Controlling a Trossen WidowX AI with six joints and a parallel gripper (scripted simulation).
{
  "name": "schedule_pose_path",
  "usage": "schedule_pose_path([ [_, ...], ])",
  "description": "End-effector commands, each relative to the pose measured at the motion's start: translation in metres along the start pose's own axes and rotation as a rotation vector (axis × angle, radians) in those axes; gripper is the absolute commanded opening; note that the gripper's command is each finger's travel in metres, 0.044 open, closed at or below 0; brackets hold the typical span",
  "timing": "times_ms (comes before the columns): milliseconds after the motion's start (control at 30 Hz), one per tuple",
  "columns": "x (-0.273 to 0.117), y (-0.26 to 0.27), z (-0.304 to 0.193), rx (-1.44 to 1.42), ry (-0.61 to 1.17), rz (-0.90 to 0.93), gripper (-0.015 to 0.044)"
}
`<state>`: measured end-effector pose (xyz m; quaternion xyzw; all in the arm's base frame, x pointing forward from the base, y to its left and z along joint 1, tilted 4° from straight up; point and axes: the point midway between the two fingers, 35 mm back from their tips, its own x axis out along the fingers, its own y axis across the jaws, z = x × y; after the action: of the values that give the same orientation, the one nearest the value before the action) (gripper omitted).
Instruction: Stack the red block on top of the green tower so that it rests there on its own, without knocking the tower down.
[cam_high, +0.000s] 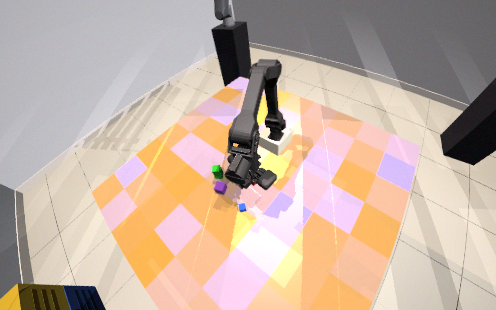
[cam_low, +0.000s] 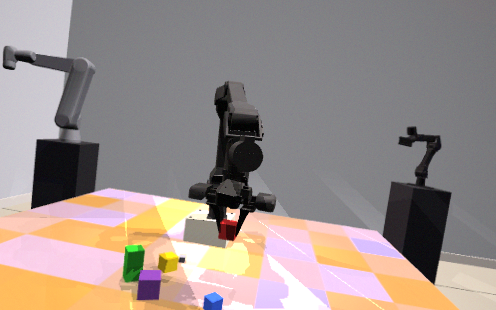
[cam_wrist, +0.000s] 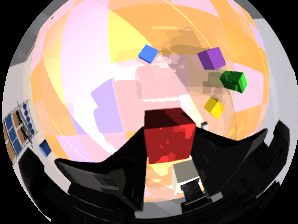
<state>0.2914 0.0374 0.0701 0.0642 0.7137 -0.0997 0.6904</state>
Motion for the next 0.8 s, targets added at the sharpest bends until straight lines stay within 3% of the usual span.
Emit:
schedule_pose_path([
  [0,-0.002,-0.022,0.013,-0.003,-0.007,-0.003,0.0000],
  [767,-0.005,-0.144,0.047,-0.012,-0.017,-0.011,0.0000],
])
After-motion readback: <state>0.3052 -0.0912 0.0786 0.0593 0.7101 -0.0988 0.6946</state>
